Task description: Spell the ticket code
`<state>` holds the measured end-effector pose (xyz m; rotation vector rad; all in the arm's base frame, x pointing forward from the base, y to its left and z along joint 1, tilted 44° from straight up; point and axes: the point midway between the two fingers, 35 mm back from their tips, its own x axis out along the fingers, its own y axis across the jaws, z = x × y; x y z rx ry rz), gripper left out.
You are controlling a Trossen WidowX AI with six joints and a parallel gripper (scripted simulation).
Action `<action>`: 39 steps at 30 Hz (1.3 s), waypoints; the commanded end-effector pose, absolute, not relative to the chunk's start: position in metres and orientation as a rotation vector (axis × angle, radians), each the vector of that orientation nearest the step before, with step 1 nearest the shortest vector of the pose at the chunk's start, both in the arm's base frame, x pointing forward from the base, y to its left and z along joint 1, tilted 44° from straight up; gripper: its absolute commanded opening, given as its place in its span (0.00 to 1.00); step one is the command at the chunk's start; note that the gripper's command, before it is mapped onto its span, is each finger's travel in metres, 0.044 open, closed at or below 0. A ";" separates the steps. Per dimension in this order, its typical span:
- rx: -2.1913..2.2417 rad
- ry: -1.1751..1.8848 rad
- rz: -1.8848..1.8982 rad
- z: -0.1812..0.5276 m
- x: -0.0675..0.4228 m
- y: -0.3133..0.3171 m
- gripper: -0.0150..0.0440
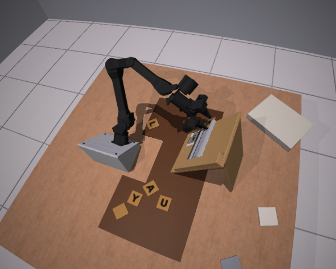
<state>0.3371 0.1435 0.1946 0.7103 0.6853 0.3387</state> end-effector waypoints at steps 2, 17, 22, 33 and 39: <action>0.706 0.687 0.342 0.191 0.337 0.141 0.25; 0.705 0.687 0.341 0.188 0.337 0.138 0.25; 0.705 0.687 0.341 0.187 0.338 0.136 0.25; 0.705 0.687 0.341 0.182 0.338 0.130 0.25; 0.705 0.687 0.341 0.178 0.338 0.127 0.25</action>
